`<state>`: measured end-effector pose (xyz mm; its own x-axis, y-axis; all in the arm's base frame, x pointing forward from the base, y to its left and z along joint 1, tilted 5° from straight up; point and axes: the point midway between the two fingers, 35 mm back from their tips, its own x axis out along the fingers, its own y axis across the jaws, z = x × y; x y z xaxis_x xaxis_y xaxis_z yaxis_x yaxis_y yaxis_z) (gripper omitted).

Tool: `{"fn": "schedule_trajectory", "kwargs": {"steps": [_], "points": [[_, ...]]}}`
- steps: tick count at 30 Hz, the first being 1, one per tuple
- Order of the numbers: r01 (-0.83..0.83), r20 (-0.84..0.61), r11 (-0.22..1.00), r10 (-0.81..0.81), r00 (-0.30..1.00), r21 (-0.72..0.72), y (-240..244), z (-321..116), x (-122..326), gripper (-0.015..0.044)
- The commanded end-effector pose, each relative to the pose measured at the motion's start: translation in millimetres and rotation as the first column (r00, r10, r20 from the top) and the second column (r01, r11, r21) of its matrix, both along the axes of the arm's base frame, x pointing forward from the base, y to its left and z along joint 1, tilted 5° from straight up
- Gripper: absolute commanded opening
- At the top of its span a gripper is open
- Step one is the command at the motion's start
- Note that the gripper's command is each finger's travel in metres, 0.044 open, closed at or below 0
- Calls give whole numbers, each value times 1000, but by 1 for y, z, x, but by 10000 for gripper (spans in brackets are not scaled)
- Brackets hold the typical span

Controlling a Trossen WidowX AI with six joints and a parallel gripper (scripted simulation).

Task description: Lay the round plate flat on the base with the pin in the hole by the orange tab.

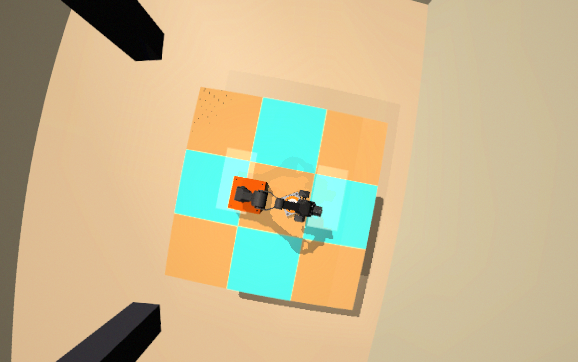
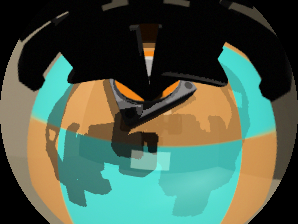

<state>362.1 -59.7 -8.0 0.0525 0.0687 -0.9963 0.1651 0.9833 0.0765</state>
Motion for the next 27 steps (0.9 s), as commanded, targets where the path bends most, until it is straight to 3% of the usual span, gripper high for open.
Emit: {"fn": "schedule_trajectory", "kwargs": {"steps": [1, 27], "points": [[0, -7, 1000, 0, 1000, 8, 7, -1, -4, 0], [0, -8, 1000, 0, 1000, 11, 33, 1, -15, 0]]}}
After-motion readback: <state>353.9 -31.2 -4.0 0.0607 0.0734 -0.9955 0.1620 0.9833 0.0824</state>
